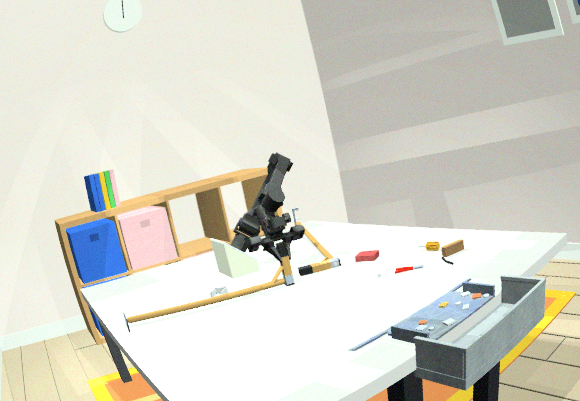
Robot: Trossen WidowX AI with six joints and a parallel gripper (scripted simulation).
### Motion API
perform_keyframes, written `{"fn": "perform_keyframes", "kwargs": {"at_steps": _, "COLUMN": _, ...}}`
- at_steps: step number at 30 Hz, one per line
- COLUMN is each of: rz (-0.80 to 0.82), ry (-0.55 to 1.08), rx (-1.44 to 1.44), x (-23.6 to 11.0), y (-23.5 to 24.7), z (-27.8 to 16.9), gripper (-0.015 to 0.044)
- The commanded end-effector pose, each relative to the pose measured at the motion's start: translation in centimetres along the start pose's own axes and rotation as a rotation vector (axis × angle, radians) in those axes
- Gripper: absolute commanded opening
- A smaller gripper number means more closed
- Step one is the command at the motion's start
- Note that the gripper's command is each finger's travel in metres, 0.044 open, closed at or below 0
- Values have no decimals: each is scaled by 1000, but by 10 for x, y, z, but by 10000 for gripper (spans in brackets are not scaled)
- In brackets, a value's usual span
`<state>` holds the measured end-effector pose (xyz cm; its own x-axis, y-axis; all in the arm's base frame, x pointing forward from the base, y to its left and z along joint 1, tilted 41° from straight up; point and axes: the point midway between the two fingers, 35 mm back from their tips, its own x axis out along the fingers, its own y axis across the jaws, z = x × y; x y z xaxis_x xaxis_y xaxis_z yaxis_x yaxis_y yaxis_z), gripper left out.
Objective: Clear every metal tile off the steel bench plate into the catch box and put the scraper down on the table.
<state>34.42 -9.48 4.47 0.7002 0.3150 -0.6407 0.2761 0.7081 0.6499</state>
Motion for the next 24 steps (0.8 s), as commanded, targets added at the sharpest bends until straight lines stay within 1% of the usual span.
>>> {"fn": "perform_keyframes", "kwargs": {"at_steps": 1, "rz": -4, "ry": -7, "rx": 8, "x": -6, "y": -4, "z": -5, "gripper": 0}}
{"fn": "perform_keyframes", "kwargs": {"at_steps": 9, "rz": 1, "ry": -7, "rx": 2, "x": -6, "y": -3, "z": -8, "gripper": 0}}
{"fn": "perform_keyframes", "kwargs": {"at_steps": 24, "rz": 0, "ry": -3, "rx": -1, "x": -9, "y": -2, "z": -3, "gripper": 394}}
